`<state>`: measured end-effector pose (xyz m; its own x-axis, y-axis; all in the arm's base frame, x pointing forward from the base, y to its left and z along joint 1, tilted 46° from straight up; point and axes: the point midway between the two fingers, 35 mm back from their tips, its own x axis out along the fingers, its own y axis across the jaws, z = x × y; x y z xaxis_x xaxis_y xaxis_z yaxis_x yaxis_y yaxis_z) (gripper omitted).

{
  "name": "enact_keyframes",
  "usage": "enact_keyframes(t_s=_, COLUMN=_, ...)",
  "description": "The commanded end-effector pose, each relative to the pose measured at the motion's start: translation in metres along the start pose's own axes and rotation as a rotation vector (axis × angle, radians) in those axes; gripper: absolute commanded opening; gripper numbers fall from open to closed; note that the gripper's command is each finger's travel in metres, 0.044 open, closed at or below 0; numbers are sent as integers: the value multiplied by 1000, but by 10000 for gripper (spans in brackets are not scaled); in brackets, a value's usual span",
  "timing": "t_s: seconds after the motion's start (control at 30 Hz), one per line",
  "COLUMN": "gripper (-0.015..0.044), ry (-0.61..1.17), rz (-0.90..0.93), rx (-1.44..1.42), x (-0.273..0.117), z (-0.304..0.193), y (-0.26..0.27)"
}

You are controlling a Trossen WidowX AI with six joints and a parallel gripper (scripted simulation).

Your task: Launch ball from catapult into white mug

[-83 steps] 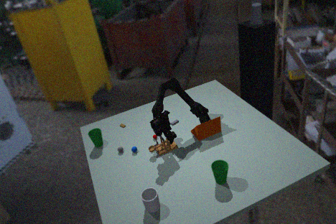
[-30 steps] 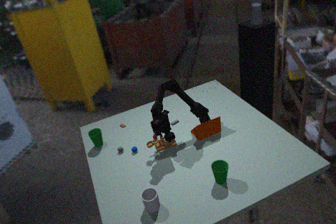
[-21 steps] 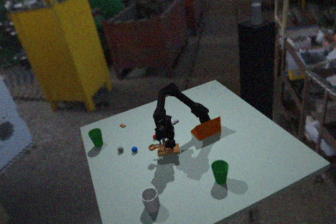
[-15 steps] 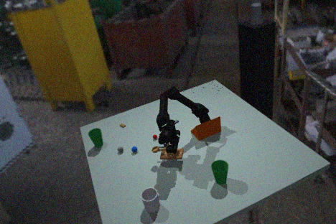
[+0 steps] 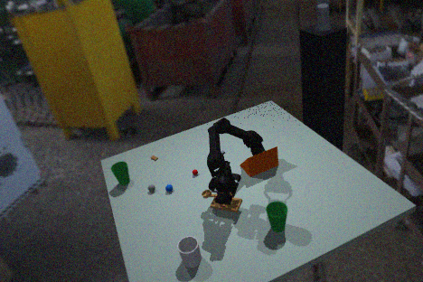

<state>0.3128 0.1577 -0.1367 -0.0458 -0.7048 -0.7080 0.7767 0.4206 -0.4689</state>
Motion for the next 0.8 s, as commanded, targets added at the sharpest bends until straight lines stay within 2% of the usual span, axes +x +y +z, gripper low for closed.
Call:
enact_keyframes(t_s=0.0, gripper=0, ry=0, rz=21, rx=18, x=-7, z=-2, y=7)
enact_keyframes(t_s=0.77, gripper=0, ry=-2, rz=21, rx=18, x=28, z=-1, y=9)
